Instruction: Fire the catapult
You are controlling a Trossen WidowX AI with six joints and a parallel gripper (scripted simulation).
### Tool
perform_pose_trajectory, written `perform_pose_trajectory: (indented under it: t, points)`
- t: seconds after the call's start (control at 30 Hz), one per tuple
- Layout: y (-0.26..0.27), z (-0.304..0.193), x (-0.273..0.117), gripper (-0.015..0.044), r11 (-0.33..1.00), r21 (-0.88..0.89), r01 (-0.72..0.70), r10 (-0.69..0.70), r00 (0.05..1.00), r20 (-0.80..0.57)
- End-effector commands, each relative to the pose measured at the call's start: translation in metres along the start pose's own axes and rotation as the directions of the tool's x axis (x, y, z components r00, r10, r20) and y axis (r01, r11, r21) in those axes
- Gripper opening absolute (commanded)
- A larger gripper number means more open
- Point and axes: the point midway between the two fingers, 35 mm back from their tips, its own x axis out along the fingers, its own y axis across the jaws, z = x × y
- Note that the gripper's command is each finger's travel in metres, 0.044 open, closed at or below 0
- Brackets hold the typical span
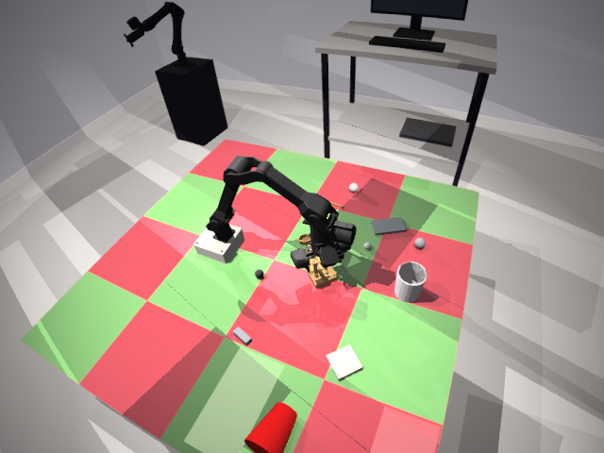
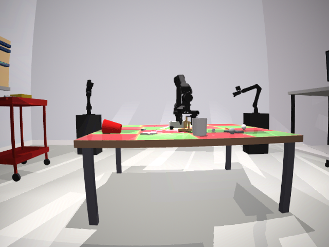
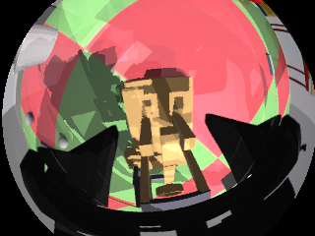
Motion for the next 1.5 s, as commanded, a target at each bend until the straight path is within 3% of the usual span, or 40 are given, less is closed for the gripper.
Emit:
perform_pose_trajectory:
  t: [0.0, 0.2, 0.6, 0.77, 0.9, 1.13, 1.47]
  points:
    - [-0.001, -0.002, 0.009, 0.044, 1.0, -0.005, 0.003, -0.003, 1.0, -0.006]
    - [-0.001, -0.002, 0.013, 0.044, 1.0, -0.005, 0.003, -0.003, 1.0, -0.006]
    - [-0.001, -0.001, 0.01, 0.0125, 1.0, 0.0, 0.002, -0.002, 1.0, -0.002]
    - [-0.001, -0.001, 0.01, 0.0092, 1.0, 0.0, 0.002, -0.002, 1.0, -0.002]
    - [0.0, 0.0, -0.029, 0.0, 1.0, 0.0, 0.003, -0.003, 1.0, -0.002]
    - [-0.001, 0.0, -0.04, 0.0, 1.0, -0.023, 0.003, -0.003, 1.0, -0.002]
    - [0.001, 0.0, -0.038, 0.0, 0.935, -0.355, 0.001, -0.003, 1.0, -0.004]
